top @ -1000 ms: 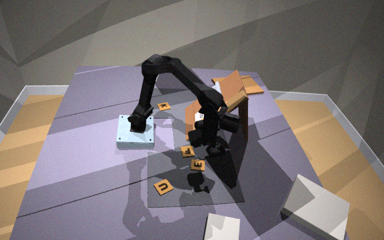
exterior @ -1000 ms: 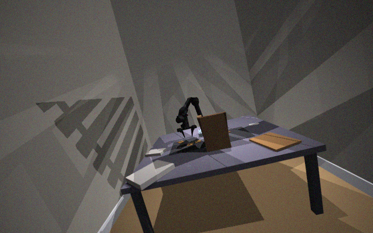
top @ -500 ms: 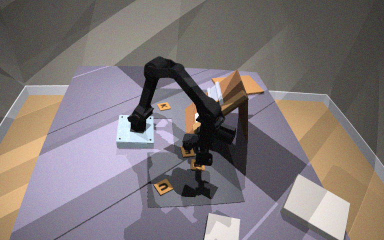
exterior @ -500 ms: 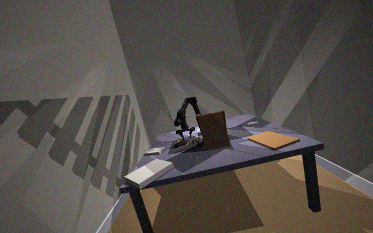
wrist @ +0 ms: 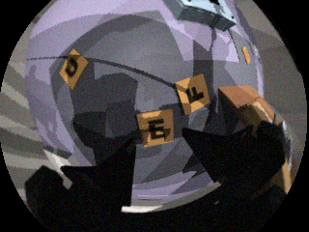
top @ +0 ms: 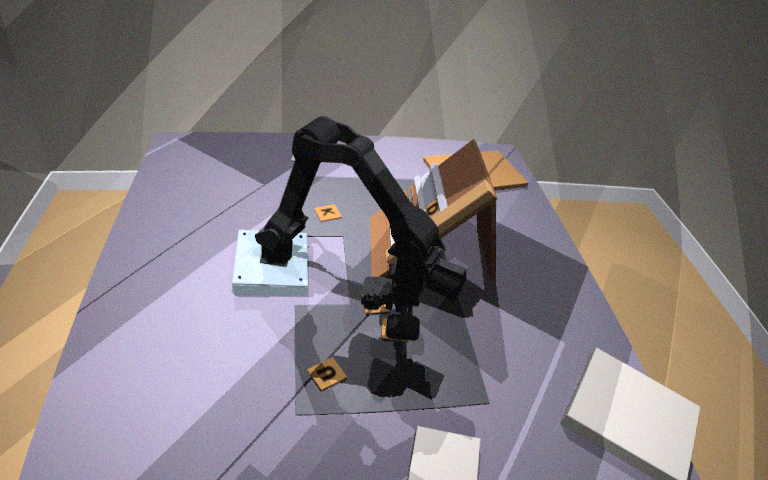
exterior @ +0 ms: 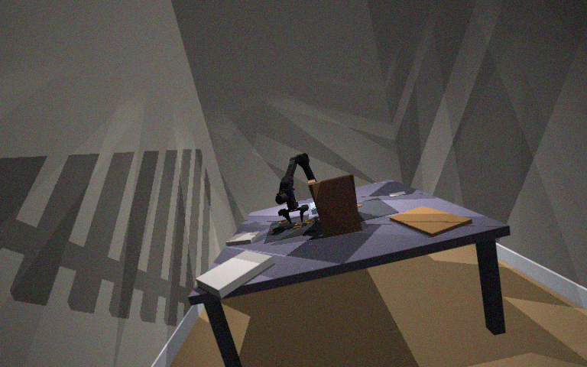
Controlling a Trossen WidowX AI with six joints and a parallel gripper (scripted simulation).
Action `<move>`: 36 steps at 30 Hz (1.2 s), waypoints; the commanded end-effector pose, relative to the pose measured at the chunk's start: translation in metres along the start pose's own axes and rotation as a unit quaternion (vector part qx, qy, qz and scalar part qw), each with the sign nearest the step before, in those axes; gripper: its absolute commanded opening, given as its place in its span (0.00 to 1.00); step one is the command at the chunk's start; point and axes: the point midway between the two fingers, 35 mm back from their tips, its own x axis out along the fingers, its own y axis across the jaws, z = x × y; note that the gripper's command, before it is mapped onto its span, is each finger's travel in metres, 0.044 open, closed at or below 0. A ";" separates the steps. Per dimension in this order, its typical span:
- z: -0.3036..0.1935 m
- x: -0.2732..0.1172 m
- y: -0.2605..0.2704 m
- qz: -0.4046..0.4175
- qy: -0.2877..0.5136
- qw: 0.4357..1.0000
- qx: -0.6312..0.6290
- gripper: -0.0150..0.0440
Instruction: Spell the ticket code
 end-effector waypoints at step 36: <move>0.001 0.021 0.000 0.001 -0.002 1.000 0.002 0.83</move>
